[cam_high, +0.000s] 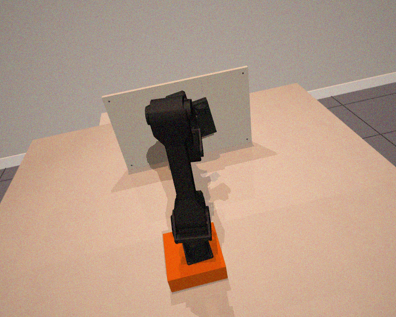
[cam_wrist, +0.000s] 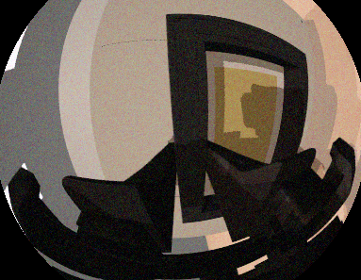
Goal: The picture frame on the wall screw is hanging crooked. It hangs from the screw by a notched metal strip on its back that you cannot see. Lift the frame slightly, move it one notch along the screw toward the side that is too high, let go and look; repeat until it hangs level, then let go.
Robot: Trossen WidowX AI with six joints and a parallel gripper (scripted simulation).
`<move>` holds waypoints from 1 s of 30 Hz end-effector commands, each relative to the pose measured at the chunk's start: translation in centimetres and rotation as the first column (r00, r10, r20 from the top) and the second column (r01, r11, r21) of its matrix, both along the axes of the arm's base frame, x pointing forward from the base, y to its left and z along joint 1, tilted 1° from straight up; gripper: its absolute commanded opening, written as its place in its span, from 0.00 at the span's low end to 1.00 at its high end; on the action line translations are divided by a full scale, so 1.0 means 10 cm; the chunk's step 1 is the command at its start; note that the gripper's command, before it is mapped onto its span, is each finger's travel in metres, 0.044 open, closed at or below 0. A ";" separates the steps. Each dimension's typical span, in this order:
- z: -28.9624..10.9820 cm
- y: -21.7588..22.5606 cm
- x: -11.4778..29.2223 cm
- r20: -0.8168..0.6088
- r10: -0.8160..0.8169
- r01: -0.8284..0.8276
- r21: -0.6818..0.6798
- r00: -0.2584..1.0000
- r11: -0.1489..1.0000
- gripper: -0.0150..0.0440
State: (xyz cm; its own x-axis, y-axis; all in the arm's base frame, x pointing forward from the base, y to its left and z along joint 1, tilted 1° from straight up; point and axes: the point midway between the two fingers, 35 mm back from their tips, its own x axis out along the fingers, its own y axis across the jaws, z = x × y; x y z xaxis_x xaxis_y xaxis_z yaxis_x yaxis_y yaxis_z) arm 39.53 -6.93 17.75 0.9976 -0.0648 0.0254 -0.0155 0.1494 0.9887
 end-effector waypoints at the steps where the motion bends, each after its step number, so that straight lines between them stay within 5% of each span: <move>1: 0.05 0.01 0.00 0.012 0.001 -0.001 -0.005 1.000 1.000 0.25; 30: 0.08 0.01 0.00 0.012 0.001 -0.001 -0.005 1.000 1.000 0.25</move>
